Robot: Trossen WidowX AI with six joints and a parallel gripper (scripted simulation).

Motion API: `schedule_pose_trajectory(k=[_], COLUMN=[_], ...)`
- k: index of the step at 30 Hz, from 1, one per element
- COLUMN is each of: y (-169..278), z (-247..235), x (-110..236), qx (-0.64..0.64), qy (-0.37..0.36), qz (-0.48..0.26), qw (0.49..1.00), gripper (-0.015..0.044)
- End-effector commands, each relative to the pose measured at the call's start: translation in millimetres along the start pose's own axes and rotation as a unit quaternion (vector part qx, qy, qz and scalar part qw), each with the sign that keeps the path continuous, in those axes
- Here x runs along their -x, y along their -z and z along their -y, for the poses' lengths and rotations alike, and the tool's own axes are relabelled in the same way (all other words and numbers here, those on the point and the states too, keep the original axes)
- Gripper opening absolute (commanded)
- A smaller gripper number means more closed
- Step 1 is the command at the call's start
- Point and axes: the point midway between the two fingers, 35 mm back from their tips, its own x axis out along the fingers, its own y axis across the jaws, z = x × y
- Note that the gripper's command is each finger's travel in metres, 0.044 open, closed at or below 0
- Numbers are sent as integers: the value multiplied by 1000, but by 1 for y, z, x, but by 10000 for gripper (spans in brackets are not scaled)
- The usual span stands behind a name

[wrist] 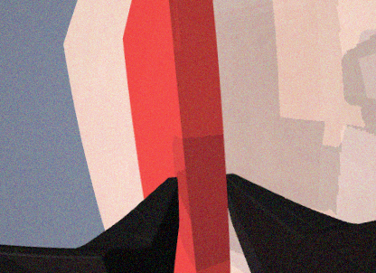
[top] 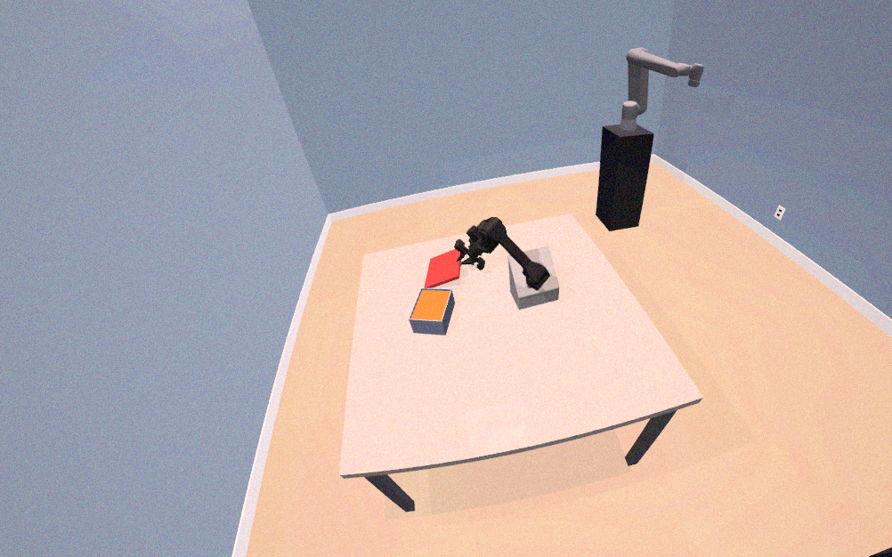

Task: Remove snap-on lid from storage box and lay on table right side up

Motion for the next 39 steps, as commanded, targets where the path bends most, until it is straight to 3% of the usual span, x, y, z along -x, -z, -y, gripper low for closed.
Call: schedule_pose_trajectory(k=[1, 5, 15, 17, 23, 39], y=[4, 4, 0, 0, 1, 0], z=[14, 14, -1, -1, 10, 30], x=[-5, -5, 0, 0, 8, 33], qx=[-10, -10, -10, -10, -10, -10], qy=[17, 17, 17, 17, 17, 18], qz=[-4, -4, -4, -4, -3, -2], qw=[1000, 1000, 1000, 1000, 1000, 1000], gripper=[0, 0, 263, 275, 433, 440])
